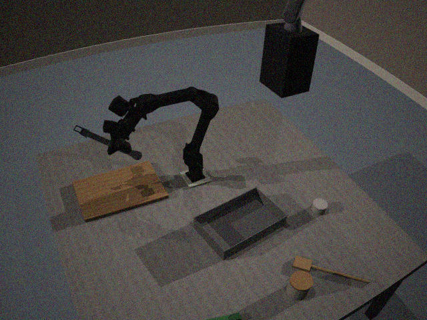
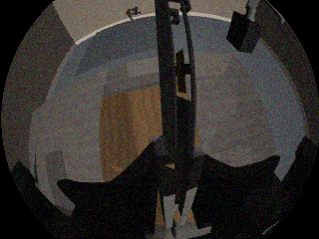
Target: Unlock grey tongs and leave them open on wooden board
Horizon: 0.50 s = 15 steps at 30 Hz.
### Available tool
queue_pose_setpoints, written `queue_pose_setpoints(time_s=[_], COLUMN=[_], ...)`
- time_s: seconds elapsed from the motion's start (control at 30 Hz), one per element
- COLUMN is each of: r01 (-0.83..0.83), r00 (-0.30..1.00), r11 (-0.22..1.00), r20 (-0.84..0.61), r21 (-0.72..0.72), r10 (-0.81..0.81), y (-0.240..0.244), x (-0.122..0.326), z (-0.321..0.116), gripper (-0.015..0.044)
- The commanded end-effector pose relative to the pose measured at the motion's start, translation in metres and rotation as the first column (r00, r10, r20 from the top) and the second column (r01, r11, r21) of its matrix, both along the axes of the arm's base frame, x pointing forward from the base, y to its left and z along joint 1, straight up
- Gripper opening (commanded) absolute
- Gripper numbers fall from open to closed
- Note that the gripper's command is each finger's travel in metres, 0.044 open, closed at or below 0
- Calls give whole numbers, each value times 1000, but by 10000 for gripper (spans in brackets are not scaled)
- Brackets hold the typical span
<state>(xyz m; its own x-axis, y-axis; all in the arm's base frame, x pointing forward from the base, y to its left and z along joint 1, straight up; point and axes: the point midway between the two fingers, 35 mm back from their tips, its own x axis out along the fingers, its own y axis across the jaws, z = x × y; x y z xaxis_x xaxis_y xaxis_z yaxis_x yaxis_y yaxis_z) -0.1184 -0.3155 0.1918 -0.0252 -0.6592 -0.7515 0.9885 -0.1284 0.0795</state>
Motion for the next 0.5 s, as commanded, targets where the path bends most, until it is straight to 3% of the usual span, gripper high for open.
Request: queue_pose_setpoints(time_s=[0.0,0.47], r01=[-5,-21], r00=[1000,1000], r11=[998,963], r20=[-1,11], r21=[63,270], r10=[5,19], y=[-4,-6], x=[0,2], z=[2,-1], gripper=[-150,-150])
